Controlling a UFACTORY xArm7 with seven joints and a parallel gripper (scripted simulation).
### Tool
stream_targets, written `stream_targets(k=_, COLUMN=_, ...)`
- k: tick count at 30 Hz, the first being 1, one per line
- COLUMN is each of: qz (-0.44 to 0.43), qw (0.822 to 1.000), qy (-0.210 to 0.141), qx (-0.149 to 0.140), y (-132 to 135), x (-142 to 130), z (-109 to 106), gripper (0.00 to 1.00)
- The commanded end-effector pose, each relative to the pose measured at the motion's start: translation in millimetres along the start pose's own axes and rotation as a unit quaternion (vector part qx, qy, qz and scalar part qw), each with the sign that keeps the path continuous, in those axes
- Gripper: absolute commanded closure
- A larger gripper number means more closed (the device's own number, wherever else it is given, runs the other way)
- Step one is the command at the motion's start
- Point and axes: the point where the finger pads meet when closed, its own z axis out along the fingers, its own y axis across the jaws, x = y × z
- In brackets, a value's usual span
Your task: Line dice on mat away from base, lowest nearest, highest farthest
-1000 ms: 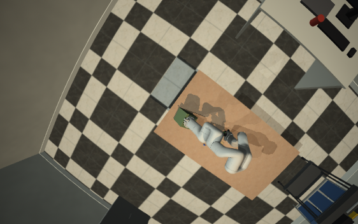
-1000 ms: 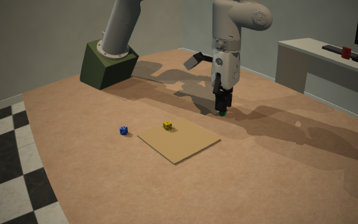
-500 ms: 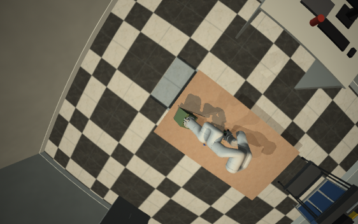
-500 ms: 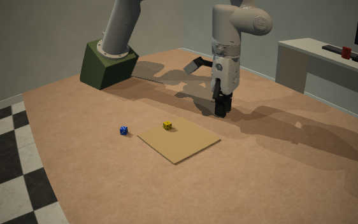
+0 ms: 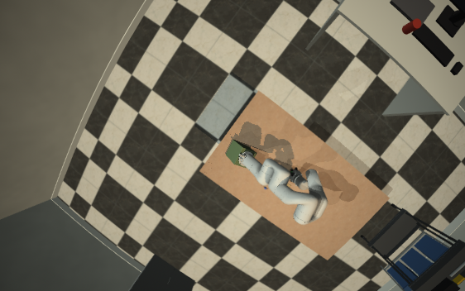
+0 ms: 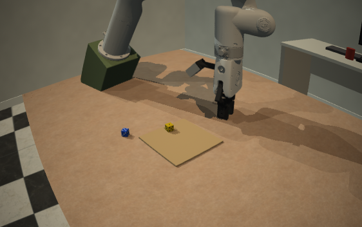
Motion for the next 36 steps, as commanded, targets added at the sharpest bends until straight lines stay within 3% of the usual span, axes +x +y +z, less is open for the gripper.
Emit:
stream_targets(k=1, qz=0.0, qw=1.0, qy=-0.001, qx=0.001, y=0.1, x=-1.0, z=-0.5, gripper=0.69)
stream_targets(k=26, qz=0.0, qw=1.0, qy=-0.001, qx=0.001, y=0.1, x=-1.0, z=-0.5, gripper=0.69)
stream_targets(k=27, qz=0.0, qw=1.0, qy=-0.001, qx=0.001, y=0.1, x=-1.0, z=-0.5, gripper=0.89)
stream_targets(k=36, qz=0.0, qw=1.0, qy=-0.001, qx=0.001, y=0.1, x=-1.0, z=-0.5, gripper=0.89)
